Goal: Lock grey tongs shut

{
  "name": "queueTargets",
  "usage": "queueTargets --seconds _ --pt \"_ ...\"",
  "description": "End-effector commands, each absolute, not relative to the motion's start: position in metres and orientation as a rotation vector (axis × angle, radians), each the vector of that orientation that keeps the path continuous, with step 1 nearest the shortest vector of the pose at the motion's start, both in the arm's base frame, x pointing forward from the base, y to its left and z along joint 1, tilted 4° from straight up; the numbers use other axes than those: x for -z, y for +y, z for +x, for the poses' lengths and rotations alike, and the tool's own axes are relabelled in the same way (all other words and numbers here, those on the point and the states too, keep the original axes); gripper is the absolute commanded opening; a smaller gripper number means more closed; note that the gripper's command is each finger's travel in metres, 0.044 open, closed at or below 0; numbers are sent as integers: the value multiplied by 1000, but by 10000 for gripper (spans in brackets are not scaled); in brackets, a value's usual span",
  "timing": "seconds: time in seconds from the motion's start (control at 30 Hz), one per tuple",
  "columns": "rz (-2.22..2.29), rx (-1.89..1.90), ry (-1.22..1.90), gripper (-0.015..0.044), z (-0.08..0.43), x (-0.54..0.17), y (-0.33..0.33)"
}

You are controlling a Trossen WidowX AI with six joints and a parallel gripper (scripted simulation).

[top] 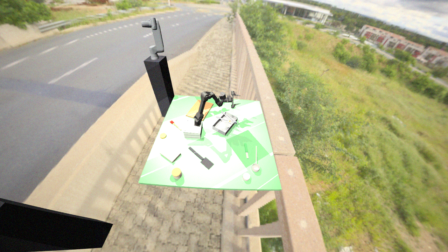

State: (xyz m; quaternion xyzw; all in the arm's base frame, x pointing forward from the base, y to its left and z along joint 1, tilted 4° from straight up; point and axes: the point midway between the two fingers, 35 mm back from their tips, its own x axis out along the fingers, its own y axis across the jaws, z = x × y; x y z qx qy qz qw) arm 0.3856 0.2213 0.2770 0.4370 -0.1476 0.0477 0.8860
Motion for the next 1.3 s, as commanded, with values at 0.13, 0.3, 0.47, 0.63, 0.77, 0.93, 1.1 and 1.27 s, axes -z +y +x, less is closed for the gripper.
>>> queueTargets --seconds 0.13,0.3,0.47,0.63,0.77,0.93,1.1,1.27 --pt "838 -105 -214 440 401 -264 232" --pt "663 -100 82 440 435 -219 252" --pt "522 -57 432 440 446 -164 251" --pt "480 -12 719 440 442 -133 240" --pt "493 16 878 440 436 -124 233" --pt "486 84 1081 440 415 -111 218" --pt "440 186 1285 440 381 -99 198" --pt "375 282 1442 440 347 -93 180"
